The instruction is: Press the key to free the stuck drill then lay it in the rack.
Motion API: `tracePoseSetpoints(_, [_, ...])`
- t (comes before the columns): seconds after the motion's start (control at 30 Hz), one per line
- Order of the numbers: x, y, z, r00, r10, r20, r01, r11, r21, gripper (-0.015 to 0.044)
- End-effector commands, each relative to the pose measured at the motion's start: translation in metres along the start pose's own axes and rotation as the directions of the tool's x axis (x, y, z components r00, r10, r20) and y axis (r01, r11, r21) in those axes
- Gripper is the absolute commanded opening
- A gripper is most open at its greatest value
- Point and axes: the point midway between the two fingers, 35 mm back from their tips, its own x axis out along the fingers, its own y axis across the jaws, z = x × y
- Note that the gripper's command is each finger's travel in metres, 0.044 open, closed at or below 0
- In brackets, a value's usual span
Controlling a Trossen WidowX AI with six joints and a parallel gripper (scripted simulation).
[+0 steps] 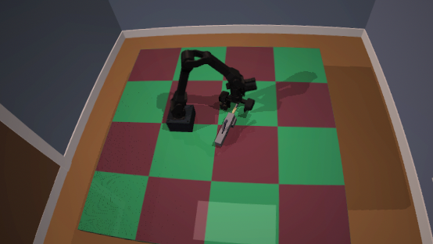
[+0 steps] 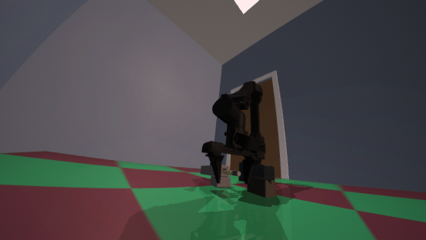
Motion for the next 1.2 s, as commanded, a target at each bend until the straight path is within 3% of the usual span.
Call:
tracePoseSetpoints(0.0, [0.0019,0.0011,-0.0024,1.000,0.004,-0.003,-0.004,1.000,-0.006,0.0440])
tracePoseSetpoints(1.1, [0.0069,0.0033,-0.0092,1.000,0.004,-0.004,-0.004,1.000,-0.006,0.0440])
tracePoseSetpoints(1.17, [0.0054,0.0013,-0.0076,1.000,0.001,-0.002,-0.001,1.000,0.000,0.0387])
